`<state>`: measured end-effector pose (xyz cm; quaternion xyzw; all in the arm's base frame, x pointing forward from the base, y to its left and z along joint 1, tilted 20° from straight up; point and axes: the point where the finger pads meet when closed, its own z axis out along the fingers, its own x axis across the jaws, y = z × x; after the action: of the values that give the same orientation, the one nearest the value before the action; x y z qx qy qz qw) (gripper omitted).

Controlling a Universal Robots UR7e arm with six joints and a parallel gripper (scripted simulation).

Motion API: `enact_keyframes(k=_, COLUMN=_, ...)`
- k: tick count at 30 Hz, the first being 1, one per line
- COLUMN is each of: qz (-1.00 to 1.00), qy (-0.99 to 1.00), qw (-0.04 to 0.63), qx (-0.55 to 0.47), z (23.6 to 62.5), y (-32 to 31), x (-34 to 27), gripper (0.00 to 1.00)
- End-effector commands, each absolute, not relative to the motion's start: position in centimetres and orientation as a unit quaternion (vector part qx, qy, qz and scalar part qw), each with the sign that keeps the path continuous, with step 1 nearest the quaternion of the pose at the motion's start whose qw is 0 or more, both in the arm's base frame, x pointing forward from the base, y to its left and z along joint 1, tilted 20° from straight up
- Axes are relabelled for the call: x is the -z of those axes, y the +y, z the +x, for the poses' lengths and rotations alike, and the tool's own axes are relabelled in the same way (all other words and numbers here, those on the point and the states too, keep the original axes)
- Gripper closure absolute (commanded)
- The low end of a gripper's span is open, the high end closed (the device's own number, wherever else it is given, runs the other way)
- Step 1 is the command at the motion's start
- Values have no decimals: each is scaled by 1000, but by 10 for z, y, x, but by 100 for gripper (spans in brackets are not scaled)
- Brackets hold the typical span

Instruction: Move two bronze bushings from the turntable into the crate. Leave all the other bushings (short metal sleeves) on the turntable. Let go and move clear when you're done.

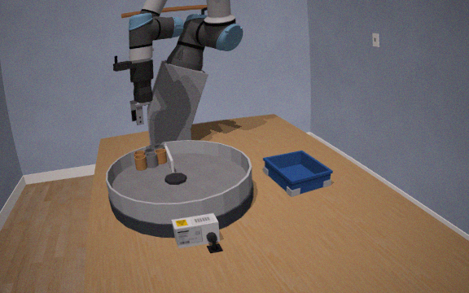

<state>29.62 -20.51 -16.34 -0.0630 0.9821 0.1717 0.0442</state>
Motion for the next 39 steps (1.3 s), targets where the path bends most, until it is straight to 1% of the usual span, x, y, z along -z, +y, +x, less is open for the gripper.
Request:
enact_keyframes(k=1, qz=-63, qy=982, qw=45, qx=-171, z=296, y=-206, x=163, gripper=0)
enact_keyframes(k=39, qz=-63, qy=982, qw=45, qx=-170, z=295, y=-210, x=167, gripper=0)
